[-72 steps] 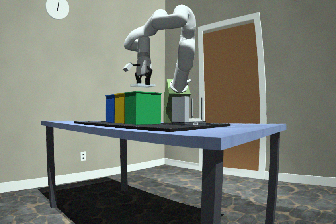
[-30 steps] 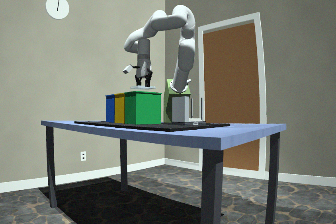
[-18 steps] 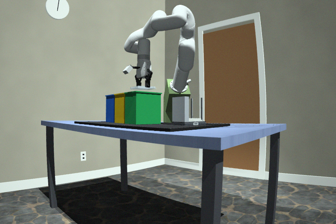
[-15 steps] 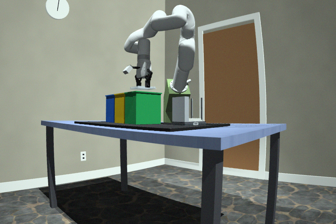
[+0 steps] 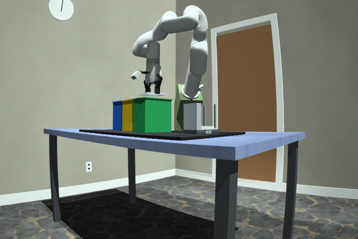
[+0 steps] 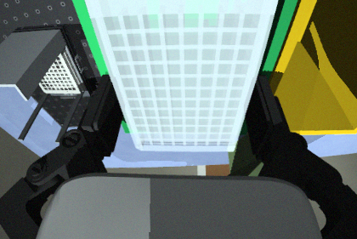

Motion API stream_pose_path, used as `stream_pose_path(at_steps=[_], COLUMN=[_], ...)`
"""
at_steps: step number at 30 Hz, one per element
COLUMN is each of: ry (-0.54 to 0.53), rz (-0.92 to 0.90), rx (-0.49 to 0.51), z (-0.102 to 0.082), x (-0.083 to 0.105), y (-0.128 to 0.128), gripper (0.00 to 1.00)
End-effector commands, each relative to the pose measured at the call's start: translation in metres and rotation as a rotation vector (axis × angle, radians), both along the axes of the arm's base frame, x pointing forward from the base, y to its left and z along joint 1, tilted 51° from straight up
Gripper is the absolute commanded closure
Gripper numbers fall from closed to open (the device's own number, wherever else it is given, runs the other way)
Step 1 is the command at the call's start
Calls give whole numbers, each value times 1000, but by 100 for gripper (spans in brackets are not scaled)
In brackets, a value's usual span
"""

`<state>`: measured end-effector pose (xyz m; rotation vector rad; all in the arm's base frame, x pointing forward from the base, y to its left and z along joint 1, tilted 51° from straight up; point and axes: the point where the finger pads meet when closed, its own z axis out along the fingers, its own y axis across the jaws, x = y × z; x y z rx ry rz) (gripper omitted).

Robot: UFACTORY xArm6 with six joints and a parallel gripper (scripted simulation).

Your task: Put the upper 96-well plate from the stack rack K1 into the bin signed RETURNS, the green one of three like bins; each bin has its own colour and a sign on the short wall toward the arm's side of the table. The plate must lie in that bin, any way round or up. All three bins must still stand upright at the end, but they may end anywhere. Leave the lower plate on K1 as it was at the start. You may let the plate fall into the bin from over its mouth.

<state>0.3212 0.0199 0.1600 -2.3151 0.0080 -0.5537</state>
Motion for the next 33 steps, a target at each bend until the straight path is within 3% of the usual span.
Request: stream_pose_path(at_steps=[1,27,28,33], ry=[-2,-2,-2,-2], rz=[-1,-1,-1,-1], rx=[-1,-1,-1,-1], z=[0,-2,-3,-3], x=[1,2,2,2], y=[0,2,3,3], gripper=[100,100,0,0])
